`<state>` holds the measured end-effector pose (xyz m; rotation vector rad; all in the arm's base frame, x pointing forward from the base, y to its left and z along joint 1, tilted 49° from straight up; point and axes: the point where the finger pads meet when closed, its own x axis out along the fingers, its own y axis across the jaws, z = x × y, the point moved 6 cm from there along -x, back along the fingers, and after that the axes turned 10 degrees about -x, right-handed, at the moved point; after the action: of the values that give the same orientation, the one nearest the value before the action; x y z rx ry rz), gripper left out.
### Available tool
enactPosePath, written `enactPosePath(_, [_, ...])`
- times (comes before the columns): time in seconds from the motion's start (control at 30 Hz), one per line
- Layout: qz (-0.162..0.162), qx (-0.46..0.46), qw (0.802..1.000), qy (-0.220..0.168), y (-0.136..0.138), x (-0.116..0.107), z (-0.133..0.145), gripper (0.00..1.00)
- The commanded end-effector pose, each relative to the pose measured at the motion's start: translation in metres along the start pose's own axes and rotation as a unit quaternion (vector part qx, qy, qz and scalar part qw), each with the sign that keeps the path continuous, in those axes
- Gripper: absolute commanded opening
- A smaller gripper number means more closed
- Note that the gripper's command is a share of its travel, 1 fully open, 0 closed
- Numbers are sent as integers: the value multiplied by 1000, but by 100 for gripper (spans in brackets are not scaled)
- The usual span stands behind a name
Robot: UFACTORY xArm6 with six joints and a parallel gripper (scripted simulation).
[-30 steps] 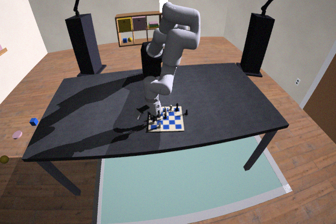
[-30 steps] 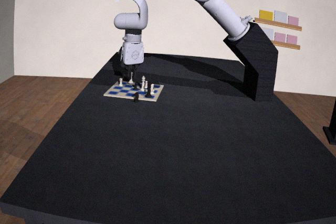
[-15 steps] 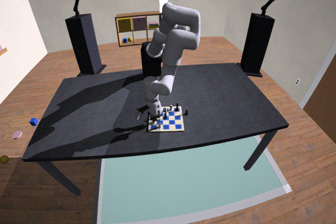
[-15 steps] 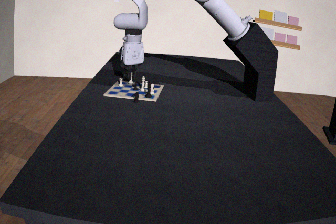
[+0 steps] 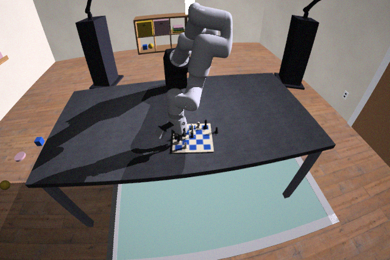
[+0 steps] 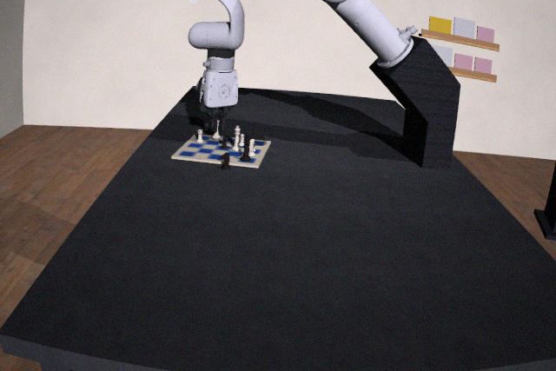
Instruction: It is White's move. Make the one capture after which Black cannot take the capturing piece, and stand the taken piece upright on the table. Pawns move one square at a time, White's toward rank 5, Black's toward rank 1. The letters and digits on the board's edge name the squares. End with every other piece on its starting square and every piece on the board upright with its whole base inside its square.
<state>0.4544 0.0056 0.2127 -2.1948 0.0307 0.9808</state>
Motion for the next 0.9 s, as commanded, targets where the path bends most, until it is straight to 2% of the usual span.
enactPosePath(0.0, [0, 0, 1000, 1, 0, 0, -1, 0])
enactPosePath(0.87, [0, 0, 1000, 1, 0, 3, -1, 0])
